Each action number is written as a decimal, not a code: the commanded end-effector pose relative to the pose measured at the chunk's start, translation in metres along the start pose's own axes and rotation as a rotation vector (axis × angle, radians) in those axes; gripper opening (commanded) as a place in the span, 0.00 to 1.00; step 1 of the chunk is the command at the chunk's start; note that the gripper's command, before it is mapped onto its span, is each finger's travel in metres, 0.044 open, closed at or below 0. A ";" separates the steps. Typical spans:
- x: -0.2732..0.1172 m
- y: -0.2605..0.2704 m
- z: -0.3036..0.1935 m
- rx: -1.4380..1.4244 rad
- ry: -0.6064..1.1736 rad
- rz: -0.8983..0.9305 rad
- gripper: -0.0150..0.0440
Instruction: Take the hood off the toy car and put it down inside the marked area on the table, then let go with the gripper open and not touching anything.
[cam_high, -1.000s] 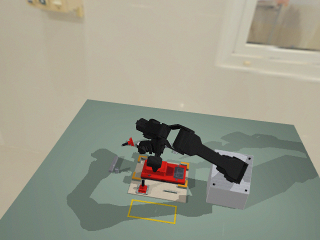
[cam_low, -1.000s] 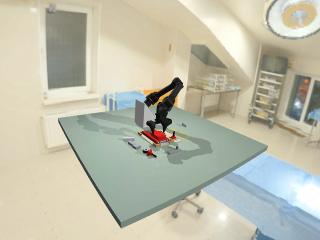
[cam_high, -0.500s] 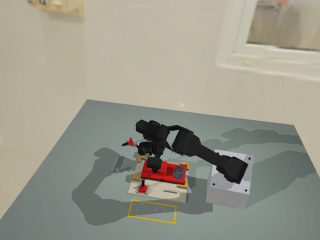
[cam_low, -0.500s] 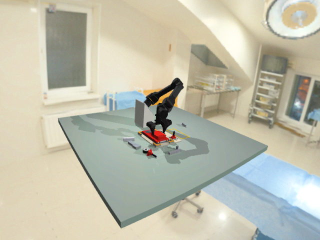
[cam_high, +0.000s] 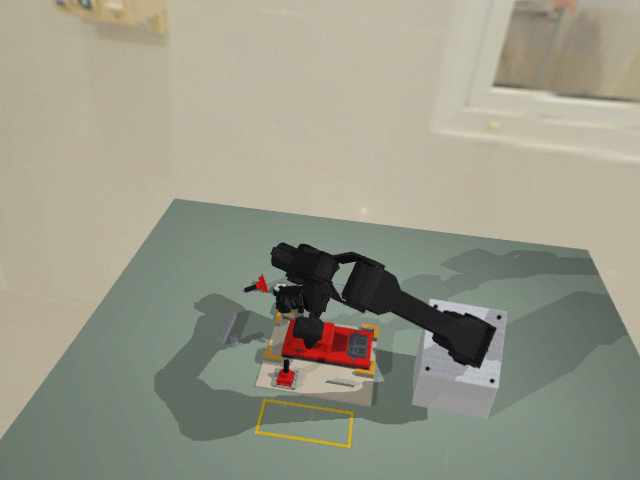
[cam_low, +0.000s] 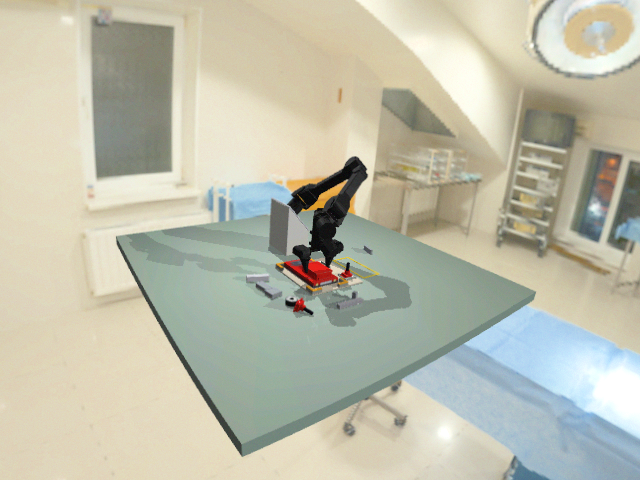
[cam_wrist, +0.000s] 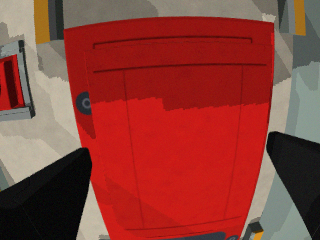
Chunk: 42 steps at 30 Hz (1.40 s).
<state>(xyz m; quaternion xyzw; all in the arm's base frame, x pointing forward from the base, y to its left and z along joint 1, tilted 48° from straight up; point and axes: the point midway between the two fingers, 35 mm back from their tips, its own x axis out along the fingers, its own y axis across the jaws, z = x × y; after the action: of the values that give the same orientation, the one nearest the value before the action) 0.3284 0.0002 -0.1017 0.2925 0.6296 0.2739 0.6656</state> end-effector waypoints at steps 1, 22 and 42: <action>0.003 0.000 0.000 0.005 -0.001 0.004 1.00; 0.001 0.000 0.000 0.000 0.000 0.000 0.54; -0.011 0.000 0.000 0.001 0.000 -0.001 0.25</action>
<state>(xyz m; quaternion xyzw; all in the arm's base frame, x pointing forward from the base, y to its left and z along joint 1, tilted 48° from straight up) 0.3280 -0.0056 -0.0960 0.2952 0.6298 0.2733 0.6645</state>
